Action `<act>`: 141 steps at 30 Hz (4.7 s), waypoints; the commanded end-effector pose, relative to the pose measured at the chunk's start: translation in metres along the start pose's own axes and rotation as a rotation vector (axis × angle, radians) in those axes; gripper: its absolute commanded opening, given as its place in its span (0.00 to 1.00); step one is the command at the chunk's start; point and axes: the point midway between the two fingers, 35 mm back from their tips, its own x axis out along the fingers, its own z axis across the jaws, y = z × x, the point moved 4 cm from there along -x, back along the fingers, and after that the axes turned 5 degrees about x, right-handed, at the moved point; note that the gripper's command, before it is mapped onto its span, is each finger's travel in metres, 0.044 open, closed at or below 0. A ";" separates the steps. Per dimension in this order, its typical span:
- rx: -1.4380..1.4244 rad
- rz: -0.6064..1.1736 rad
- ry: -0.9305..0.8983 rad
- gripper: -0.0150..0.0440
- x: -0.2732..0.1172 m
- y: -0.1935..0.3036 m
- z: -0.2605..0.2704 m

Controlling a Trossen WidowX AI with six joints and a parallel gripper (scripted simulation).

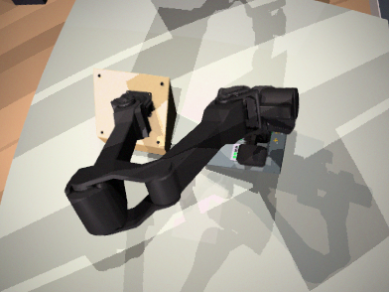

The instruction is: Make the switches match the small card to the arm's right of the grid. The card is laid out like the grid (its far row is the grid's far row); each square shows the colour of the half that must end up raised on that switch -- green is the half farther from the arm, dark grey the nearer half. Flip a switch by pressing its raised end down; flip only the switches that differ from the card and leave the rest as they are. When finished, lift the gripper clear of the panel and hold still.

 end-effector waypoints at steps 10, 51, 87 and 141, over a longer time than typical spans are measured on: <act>-0.004 0.000 -0.003 0.25 0.002 0.000 0.000; -0.004 0.002 -0.005 0.25 -0.025 0.043 0.019; -0.005 0.001 -0.004 0.25 -0.001 0.042 0.019; -0.005 -0.023 -0.009 0.25 -0.060 0.046 0.019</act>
